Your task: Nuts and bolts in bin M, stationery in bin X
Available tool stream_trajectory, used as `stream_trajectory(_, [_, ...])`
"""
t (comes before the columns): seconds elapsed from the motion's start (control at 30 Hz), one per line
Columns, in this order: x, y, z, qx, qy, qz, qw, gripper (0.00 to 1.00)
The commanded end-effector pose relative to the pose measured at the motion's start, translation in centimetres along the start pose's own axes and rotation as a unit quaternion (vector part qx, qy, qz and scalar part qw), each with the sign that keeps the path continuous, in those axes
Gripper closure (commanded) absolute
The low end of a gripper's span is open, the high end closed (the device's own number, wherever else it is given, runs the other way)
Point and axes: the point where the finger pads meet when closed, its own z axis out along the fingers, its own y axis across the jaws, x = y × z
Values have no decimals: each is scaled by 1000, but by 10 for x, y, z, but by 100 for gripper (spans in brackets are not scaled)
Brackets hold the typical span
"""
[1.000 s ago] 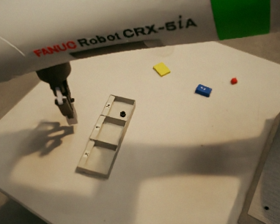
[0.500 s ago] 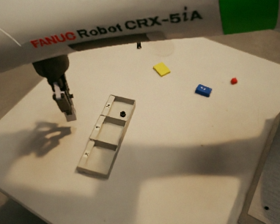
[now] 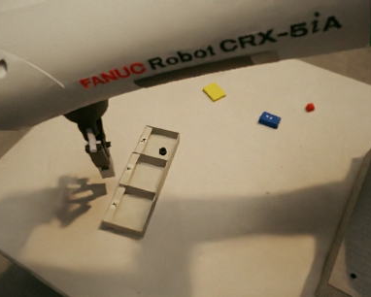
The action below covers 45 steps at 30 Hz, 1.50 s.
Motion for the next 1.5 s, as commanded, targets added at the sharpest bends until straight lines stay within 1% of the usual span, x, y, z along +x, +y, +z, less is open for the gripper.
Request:
stream_trajectory(0.0, [8,18,-1,1,-1,-49,999,85])
stream_trajectory(0.1, [16,34,-1,1,0,-100,995,85])
stream_trajectory(0.17, [16,34,-1,1,0,-100,995,85])
stream_trajectory(0.2, [18,40,-1,1,-1,-149,989,85])
stream_trajectory(0.3, [26,56,0,1,0,-200,980,85])
stream_trajectory(0.4, [34,72,0,2,1,-258,966,85])
stream_trajectory(0.47, [37,80,0,1,1,-297,955,85])
stream_trajectory(0.67, [37,80,0,3,2,-406,914,85])
stream_trajectory(0.73, [37,80,0,3,2,-406,914,85])
stream_trajectory(0.77, [37,80,0,3,2,-453,891,85])
stream_trajectory(0.9, [37,80,0,1,0,-505,863,85])
stream_trajectory(1.47, [37,80,2,1,0,-505,863,85])
